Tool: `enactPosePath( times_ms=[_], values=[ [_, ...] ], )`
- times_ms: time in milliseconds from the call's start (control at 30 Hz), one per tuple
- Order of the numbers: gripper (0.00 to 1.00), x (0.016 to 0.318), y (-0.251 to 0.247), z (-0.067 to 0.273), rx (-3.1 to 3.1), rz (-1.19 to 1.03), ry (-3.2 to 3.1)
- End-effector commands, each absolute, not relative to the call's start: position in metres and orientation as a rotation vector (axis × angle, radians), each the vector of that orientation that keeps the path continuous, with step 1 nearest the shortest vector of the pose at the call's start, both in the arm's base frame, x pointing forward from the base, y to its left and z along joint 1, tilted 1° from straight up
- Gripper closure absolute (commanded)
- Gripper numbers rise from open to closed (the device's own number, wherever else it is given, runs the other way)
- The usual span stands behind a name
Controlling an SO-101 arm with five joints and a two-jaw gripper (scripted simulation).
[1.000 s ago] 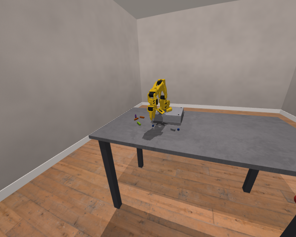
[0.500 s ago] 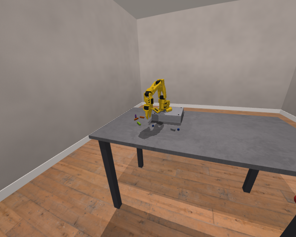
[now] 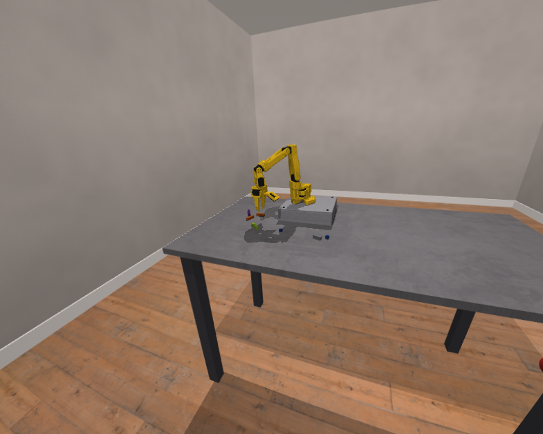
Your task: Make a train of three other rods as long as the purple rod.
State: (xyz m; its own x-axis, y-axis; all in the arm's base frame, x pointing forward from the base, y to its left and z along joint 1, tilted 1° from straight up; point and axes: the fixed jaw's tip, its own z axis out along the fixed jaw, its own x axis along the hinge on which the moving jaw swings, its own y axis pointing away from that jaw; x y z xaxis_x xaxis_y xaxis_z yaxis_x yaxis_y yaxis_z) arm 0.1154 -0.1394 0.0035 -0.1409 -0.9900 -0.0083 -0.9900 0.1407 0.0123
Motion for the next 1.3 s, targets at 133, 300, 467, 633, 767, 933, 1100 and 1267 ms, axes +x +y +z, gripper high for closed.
enactPosePath(
  times_ms=[133,300,467,633,767,933,1100,1267],
  values=[
    [0.82,0.083,-0.164,0.005,2.072,0.014,-2.359],
    [0.81,0.067,-0.172,0.004,2.071,0.015,-2.358],
    [0.81,0.061,-0.174,0.004,2.070,0.016,-2.358],
    [0.81,0.061,-0.174,0.004,2.070,0.016,-2.358],
    [0.81,0.061,-0.174,0.004,2.070,0.016,-2.358],
    [0.81,0.061,-0.174,0.004,2.070,0.016,-2.358],
    [0.81,0.061,-0.174,0.004,2.070,0.016,-2.358],
    [0.81,0.060,-0.172,0.006,2.069,0.022,-2.357]
  ],
)
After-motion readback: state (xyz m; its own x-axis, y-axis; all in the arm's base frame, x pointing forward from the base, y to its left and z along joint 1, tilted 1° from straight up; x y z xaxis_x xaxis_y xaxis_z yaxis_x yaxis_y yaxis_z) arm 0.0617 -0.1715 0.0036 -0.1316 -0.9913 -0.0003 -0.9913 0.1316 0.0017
